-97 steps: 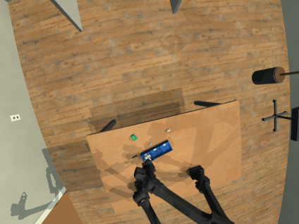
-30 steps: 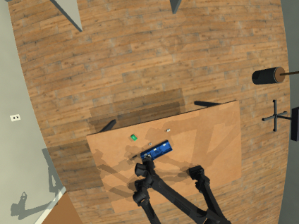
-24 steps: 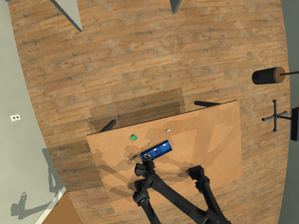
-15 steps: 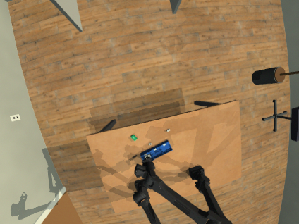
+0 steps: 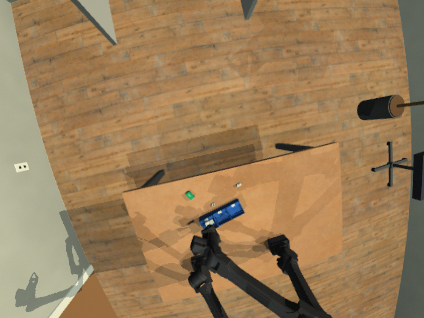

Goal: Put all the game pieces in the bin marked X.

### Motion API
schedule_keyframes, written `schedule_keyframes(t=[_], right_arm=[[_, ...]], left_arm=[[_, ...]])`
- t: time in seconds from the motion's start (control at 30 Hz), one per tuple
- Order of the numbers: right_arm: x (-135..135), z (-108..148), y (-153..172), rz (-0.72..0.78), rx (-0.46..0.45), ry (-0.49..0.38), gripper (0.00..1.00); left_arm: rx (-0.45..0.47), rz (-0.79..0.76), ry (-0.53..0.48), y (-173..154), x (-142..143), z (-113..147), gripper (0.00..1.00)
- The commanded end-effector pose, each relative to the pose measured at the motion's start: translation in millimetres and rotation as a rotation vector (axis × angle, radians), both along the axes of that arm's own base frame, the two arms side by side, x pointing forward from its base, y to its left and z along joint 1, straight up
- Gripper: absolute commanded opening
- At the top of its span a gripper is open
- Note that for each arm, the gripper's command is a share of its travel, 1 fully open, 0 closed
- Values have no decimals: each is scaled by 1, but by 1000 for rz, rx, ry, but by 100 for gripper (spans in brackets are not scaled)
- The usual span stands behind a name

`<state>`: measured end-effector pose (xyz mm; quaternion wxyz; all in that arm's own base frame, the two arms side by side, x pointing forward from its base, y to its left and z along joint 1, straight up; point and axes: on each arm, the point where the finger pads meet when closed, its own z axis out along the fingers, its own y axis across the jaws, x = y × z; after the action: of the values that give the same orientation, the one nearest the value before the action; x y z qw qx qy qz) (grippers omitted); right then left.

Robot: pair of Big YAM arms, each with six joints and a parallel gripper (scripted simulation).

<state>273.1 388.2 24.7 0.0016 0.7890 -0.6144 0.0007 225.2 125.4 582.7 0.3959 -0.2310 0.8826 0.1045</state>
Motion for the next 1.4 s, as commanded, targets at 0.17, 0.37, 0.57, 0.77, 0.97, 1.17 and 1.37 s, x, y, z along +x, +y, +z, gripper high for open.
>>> schedule_keyframes(t=[0.17,0.37,0.57,0.77,0.97,1.17,1.37], right_arm=[[7,20,11,1,31,-20,31],[1,7,2,6,2,2,31],[0,6,1,6,3,1,31],[12,50,19,6,60,-39,100],[11,71,18,6,61,-40,100],[11,92,17,6,62,-40,100],[10,116,16,6,63,-41,100]], left_arm=[[20,11,-38,-4,-14,20,100],[20,11,-38,-4,-14,20,100],[20,11,-38,-4,-14,20,100],[20,11,-38,-4,-14,20,100],[20,11,-38,-4,-14,20,100],[20,11,-38,-4,-14,20,100],[20,11,-38,-4,-14,20,100]])
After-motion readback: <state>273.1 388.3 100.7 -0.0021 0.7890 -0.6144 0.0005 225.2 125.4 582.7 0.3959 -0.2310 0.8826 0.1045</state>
